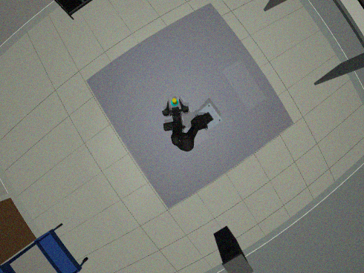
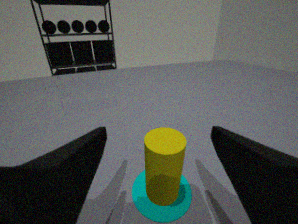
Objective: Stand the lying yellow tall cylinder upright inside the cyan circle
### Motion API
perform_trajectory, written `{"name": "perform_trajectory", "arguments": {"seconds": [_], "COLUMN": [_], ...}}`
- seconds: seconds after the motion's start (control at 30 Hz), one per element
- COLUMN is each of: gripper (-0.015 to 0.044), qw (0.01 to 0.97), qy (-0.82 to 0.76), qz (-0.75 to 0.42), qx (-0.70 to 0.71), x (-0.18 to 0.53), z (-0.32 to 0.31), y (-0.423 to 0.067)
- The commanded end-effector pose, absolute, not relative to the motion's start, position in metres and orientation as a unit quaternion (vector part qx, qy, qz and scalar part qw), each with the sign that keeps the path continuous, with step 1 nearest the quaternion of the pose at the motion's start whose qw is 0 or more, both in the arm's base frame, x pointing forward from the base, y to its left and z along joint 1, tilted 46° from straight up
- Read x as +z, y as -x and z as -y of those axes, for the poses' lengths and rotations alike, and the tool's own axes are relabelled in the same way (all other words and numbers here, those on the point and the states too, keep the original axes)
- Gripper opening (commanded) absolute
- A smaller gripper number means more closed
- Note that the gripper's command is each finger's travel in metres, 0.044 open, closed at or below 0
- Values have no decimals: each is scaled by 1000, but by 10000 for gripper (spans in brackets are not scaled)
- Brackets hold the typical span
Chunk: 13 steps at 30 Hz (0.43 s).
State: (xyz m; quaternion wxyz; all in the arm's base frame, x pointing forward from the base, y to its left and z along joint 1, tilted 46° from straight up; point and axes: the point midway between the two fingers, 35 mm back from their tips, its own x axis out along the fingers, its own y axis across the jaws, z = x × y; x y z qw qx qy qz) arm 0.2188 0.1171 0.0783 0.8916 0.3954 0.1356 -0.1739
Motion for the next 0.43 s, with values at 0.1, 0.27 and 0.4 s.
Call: {"name": "perform_trajectory", "arguments": {"seconds": [0.1,0.27,0.4], "gripper": [400,400,400], "qw": [891,891,892], "qy": [-395,-395,-395], "qz": [-140,-139,-136], "qx": [-175,-175,-173], "x": [93,106,115], "z": [-102,-88,-77], "y": [-221,-222,-221]}}
